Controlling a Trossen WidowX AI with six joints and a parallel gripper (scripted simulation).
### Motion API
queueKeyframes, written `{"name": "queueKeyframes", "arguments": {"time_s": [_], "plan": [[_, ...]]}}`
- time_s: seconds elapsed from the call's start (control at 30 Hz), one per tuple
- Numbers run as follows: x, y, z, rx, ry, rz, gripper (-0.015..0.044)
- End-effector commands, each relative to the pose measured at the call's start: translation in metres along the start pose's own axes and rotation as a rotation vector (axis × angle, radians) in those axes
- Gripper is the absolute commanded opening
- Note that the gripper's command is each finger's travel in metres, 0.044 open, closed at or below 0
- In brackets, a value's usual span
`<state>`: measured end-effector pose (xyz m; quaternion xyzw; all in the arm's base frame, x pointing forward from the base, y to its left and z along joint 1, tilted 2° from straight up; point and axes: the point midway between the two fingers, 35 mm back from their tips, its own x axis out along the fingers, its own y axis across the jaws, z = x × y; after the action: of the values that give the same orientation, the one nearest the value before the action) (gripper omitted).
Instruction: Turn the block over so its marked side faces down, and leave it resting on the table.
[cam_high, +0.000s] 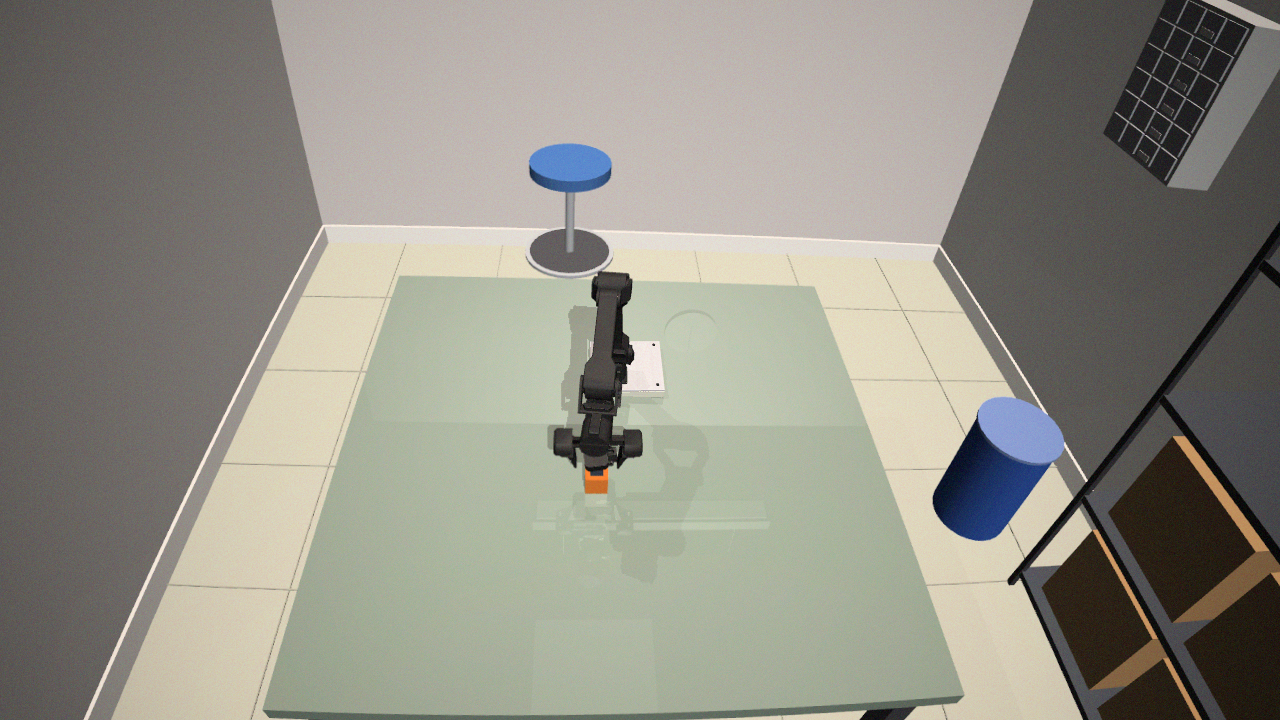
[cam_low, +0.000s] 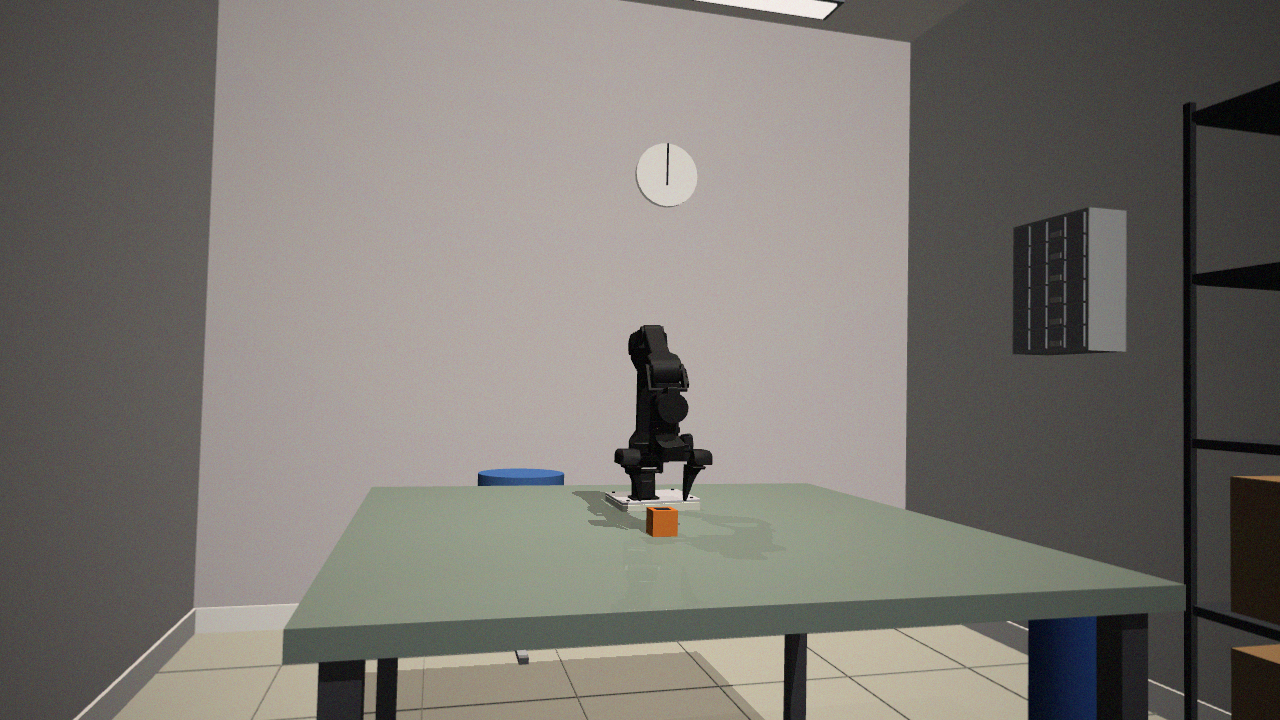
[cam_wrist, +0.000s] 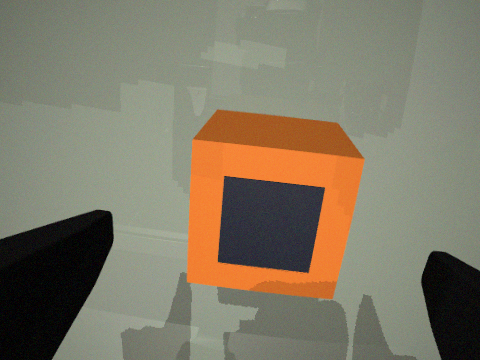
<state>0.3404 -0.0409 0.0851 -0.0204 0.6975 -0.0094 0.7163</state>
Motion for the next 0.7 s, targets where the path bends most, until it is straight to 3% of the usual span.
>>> {"name": "queueKeyframes", "arguments": {"time_s": [0.0,0.67], "plan": [[0.008,0.001,0.0,-0.005,0.002,0.005,0.044],[0.037,0.001,-0.001,-0.005,0.003,0.004,0.044]]}}
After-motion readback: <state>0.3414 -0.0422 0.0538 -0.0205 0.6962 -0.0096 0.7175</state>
